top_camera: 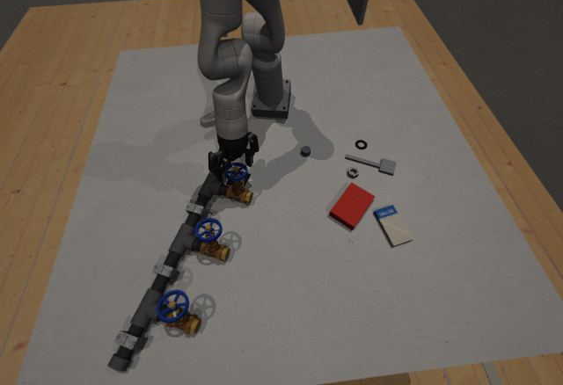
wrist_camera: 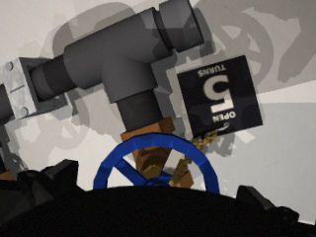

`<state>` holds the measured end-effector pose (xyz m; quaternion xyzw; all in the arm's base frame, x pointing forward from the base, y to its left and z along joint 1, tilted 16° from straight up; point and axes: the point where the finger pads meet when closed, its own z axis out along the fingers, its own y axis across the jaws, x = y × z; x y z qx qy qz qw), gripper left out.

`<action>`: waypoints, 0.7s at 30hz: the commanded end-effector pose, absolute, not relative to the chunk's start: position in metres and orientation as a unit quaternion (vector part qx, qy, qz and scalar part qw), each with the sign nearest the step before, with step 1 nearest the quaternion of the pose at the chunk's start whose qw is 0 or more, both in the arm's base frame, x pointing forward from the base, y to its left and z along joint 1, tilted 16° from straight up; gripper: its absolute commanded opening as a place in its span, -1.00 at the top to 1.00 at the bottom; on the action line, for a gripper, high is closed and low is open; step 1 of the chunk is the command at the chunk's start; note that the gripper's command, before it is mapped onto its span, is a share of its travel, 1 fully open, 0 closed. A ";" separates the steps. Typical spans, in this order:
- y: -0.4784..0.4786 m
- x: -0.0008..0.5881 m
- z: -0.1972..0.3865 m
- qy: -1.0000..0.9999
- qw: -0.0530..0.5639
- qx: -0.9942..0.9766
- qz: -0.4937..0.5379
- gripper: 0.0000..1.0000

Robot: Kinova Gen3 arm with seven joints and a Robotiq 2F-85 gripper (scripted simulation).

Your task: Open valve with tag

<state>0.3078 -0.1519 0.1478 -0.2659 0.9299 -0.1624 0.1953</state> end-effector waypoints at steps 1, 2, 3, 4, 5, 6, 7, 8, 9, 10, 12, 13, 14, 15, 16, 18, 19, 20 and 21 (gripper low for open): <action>-0.152 0.308 0.148 0.933 0.198 -0.253 -0.160 -1.00; -0.152 0.308 0.148 0.935 0.199 -0.248 -0.159 -1.00; -0.152 0.308 0.148 0.936 0.200 -0.243 -0.158 -1.00; -0.152 0.308 0.148 0.937 0.200 -0.238 -0.157 -1.00; -0.152 0.308 0.148 0.939 0.201 -0.232 -0.155 -1.00; -0.152 0.308 0.148 0.940 0.202 -0.226 -0.154 -1.00; -0.152 0.308 0.148 0.942 0.203 -0.219 -0.153 -1.00; -0.152 0.308 0.148 0.943 0.205 -0.213 -0.151 -1.00; -0.152 0.308 0.148 0.945 0.206 -0.205 -0.150 -1.00; -0.152 0.308 0.148 0.945 0.206 -0.205 -0.150 -1.00; -0.152 0.308 0.148 0.947 0.207 -0.197 -0.148 -1.00; -0.152 0.308 0.148 0.948 0.208 -0.189 -0.146 -1.00; -0.152 0.308 0.148 0.950 0.210 -0.181 -0.144 -1.00; -0.152 0.308 0.148 0.952 0.211 -0.172 -0.142 -1.00; -0.152 0.308 0.148 0.953 0.212 -0.162 -0.140 -1.00; -0.152 0.308 0.148 0.957 0.215 -0.142 -0.136 -1.00; -0.152 0.308 0.148 0.958 0.217 -0.132 -0.133 -1.00; -0.152 0.308 0.148 0.960 0.218 -0.121 -0.131 -1.00; -0.152 0.308 0.148 0.961 0.220 -0.109 -0.128 -1.00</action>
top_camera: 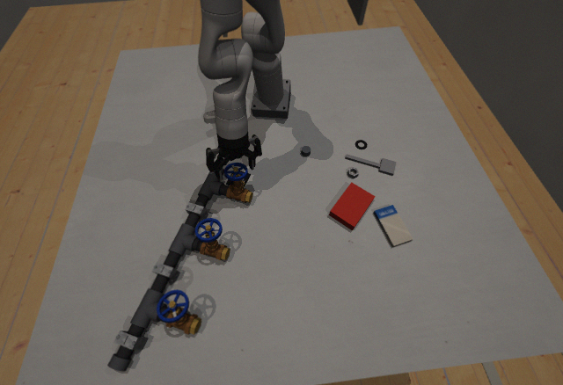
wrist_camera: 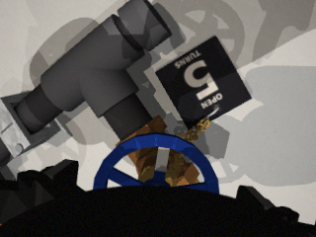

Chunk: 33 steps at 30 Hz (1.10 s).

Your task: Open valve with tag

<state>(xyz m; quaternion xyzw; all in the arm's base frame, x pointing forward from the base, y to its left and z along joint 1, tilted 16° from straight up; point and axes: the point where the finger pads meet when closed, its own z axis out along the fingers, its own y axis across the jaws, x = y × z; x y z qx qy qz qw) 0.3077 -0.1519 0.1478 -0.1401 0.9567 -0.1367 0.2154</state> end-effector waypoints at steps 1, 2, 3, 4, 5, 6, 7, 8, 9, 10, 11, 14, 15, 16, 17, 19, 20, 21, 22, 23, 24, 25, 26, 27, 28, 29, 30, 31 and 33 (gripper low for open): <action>-0.152 0.308 0.148 0.962 0.221 -0.098 -0.125 -1.00; -0.152 0.308 0.148 0.963 0.223 -0.086 -0.123 -1.00; -0.152 0.308 0.148 0.964 0.224 -0.073 -0.120 -1.00; -0.152 0.308 0.148 0.965 0.226 -0.060 -0.117 -1.00; -0.152 0.308 0.148 0.966 0.228 -0.047 -0.114 -1.00; -0.152 0.308 0.148 0.966 0.228 -0.047 -0.114 -1.00; -0.152 0.308 0.148 0.966 0.228 -0.047 -0.114 -1.00; -0.152 0.308 0.148 0.967 0.229 -0.033 -0.110 -1.00; -0.152 0.308 0.148 0.967 0.231 -0.019 -0.107 -1.00; -0.152 0.308 0.148 0.967 0.232 -0.005 -0.104 -1.00; -0.152 0.308 0.148 0.967 0.234 0.010 -0.100 -1.00; -0.152 0.308 0.148 0.966 0.238 0.055 -0.089 -1.00; -0.152 0.308 0.148 0.964 0.240 0.071 -0.085 -1.00; -0.152 0.308 0.148 0.963 0.241 0.087 -0.081 -1.00; -0.152 0.308 0.148 0.962 0.242 0.103 -0.077 -1.00; -0.152 0.308 0.148 0.957 0.245 0.137 -0.069 -1.00; -0.152 0.308 0.148 0.955 0.246 0.153 -0.064 -1.00; -0.152 0.308 0.148 0.952 0.247 0.170 -0.060 -1.00; -0.152 0.308 0.148 0.949 0.248 0.188 -0.055 -1.00; -0.152 0.308 0.148 0.949 0.248 0.188 -0.055 -1.00; -0.152 0.308 0.148 0.949 0.248 0.188 -0.055 -1.00; -0.152 0.308 0.148 0.945 0.249 0.205 -0.051 -1.00; -0.152 0.308 0.148 0.941 0.250 0.222 -0.046 -1.00; -0.152 0.308 0.148 0.937 0.251 0.240 -0.042 -1.00; -0.152 0.308 0.148 0.932 0.252 0.257 -0.037 -1.00; -0.152 0.308 0.148 0.927 0.252 0.275 -0.032 -1.00; -0.152 0.308 0.148 0.922 0.253 0.292 -0.027 -1.00; -0.152 0.308 0.148 0.916 0.253 0.310 -0.023 -1.00; -0.152 0.308 0.148 0.904 0.254 0.345 -0.013 -1.00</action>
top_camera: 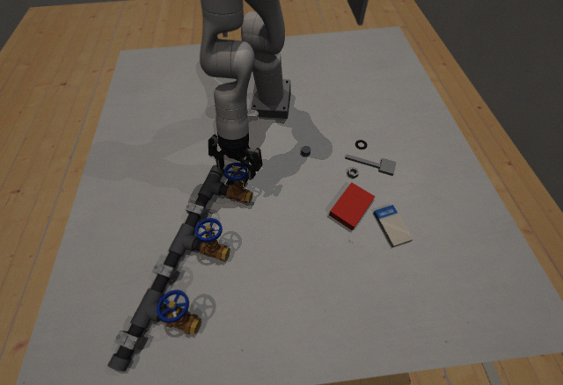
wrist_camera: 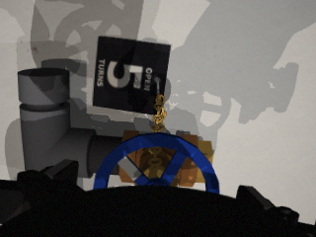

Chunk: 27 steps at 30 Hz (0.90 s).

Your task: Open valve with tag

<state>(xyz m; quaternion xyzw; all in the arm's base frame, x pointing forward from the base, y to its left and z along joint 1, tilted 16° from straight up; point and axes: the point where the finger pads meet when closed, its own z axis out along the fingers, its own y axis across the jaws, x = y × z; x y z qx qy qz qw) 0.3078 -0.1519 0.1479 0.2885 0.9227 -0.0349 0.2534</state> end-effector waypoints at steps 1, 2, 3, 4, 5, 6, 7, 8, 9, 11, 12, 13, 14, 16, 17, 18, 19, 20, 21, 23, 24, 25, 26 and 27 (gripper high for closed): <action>-0.152 0.308 0.148 0.897 0.254 0.362 -0.008 -1.00; -0.152 0.308 0.148 0.889 0.254 0.380 -0.003 -1.00; -0.152 0.308 0.148 0.882 0.254 0.397 0.002 -1.00; -0.152 0.308 0.148 0.874 0.254 0.414 0.007 -1.00; -0.152 0.308 0.148 0.866 0.254 0.431 0.012 -1.00; -0.152 0.308 0.148 0.857 0.254 0.448 0.017 -1.00; -0.152 0.308 0.148 0.857 0.254 0.448 0.017 -1.00; -0.152 0.308 0.148 0.857 0.254 0.448 0.017 -1.00; -0.152 0.308 0.148 0.848 0.253 0.464 0.022 -1.00; -0.152 0.308 0.148 0.830 0.252 0.497 0.032 -1.00; -0.152 0.308 0.148 0.820 0.252 0.513 0.037 -1.00; -0.152 0.308 0.148 0.810 0.251 0.528 0.041 -1.00; -0.152 0.308 0.148 0.800 0.250 0.544 0.046 -1.00; -0.152 0.308 0.148 0.779 0.248 0.574 0.056 -1.00; -0.152 0.308 0.148 0.768 0.247 0.588 0.060 -1.00; -0.152 0.308 0.148 0.757 0.246 0.602 0.065 -1.00; -0.152 0.308 0.148 0.746 0.245 0.616 0.069 -1.00; -0.152 0.308 0.148 0.734 0.244 0.629 0.074 -1.00; -0.152 0.308 0.148 0.723 0.242 0.643 0.078 -1.00; -0.152 0.308 0.148 0.700 0.239 0.668 0.087 -1.00; -0.152 0.308 0.148 0.700 0.239 0.668 0.087 -1.00; -0.152 0.308 0.148 0.700 0.239 0.668 0.087 -1.00; -0.152 0.308 0.148 0.688 0.238 0.680 0.091 -1.00; -0.152 0.308 0.148 0.676 0.236 0.691 0.095 -1.00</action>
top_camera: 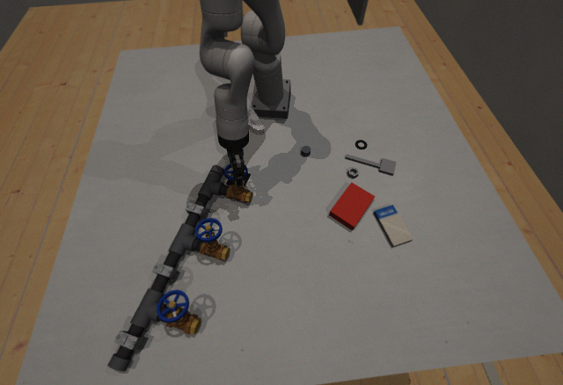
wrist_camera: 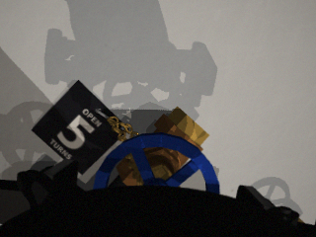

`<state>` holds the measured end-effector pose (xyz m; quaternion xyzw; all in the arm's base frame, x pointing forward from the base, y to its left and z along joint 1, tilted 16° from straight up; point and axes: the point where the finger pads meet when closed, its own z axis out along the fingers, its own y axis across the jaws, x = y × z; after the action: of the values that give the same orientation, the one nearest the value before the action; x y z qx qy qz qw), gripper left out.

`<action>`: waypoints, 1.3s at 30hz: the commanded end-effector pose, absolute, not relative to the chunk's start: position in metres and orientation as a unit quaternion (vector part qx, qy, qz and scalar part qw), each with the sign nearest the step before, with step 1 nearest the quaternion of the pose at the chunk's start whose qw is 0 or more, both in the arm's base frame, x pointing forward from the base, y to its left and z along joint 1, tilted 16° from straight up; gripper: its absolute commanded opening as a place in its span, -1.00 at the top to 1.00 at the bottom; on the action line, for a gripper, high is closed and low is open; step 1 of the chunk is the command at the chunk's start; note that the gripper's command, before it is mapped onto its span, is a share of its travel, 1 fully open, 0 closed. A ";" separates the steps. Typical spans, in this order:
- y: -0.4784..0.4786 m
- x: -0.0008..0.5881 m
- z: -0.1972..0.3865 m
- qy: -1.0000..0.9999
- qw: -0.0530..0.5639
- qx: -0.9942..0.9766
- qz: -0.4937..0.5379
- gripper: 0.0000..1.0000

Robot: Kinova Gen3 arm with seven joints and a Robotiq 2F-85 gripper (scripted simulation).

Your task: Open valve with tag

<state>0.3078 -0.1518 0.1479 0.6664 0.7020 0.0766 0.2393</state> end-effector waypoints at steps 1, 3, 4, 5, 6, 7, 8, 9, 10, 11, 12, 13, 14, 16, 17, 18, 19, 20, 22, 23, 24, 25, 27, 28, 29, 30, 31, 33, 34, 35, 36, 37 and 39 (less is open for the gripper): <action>-0.152 0.308 0.148 0.665 0.234 0.703 0.099 -1.00; -0.152 0.308 0.148 0.641 0.231 0.724 0.106 -1.00; -0.152 0.308 0.148 0.630 0.229 0.734 0.110 -1.00; -0.152 0.308 0.148 0.618 0.228 0.744 0.114 -1.00; -0.152 0.308 0.148 0.607 0.226 0.753 0.117 -1.00; -0.152 0.308 0.148 0.595 0.224 0.762 0.120 -1.00; -0.152 0.308 0.148 0.584 0.222 0.771 0.124 -1.00; -0.152 0.308 0.148 0.573 0.221 0.779 0.127 -1.00; -0.152 0.308 0.148 0.562 0.219 0.787 0.130 -1.00; -0.152 0.308 0.148 0.551 0.217 0.794 0.133 -1.00; -0.152 0.308 0.148 0.541 0.215 0.802 0.136 -1.00; -0.152 0.308 0.148 0.531 0.214 0.808 0.138 -1.00; -0.152 0.308 0.148 0.531 0.214 0.808 0.138 -1.00; -0.152 0.308 0.148 0.521 0.212 0.815 0.141 -1.00; -0.152 0.308 0.148 0.511 0.210 0.821 0.144 -1.00; -0.152 0.308 0.148 0.502 0.208 0.827 0.146 -1.00; -0.152 0.308 0.148 0.492 0.207 0.832 0.148 -1.00; -0.152 0.308 0.148 0.483 0.205 0.838 0.150 -1.00; -0.152 0.308 0.148 0.466 0.202 0.847 0.155 -1.00; -0.152 0.308 0.148 0.458 0.201 0.852 0.156 -1.00; -0.152 0.308 0.148 0.451 0.199 0.856 0.158 -1.00; -0.152 0.308 0.148 0.443 0.198 0.859 0.160 -1.00; -0.152 0.308 0.148 0.430 0.195 0.866 0.163 -1.00; -0.152 0.308 0.148 0.424 0.194 0.869 0.164 -1.00; -0.152 0.308 0.148 0.418 0.193 0.872 0.166 -1.00; -0.152 0.308 0.148 0.412 0.192 0.875 0.167 -1.00; -0.152 0.308 0.148 0.412 0.192 0.875 0.167 -1.00; -0.152 0.308 0.148 0.407 0.191 0.877 0.168 -1.00; -0.152 0.308 0.148 0.402 0.190 0.879 0.169 -1.00; -0.152 0.308 0.148 0.398 0.189 0.881 0.170 -1.00; -0.152 0.308 0.148 0.394 0.188 0.883 0.171 -1.00; -0.152 0.308 0.148 0.390 0.188 0.885 0.172 -1.00; -0.152 0.308 0.148 0.383 0.186 0.888 0.173 -1.00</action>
<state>0.3079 -0.1518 0.1481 0.8846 0.3933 0.1652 0.1884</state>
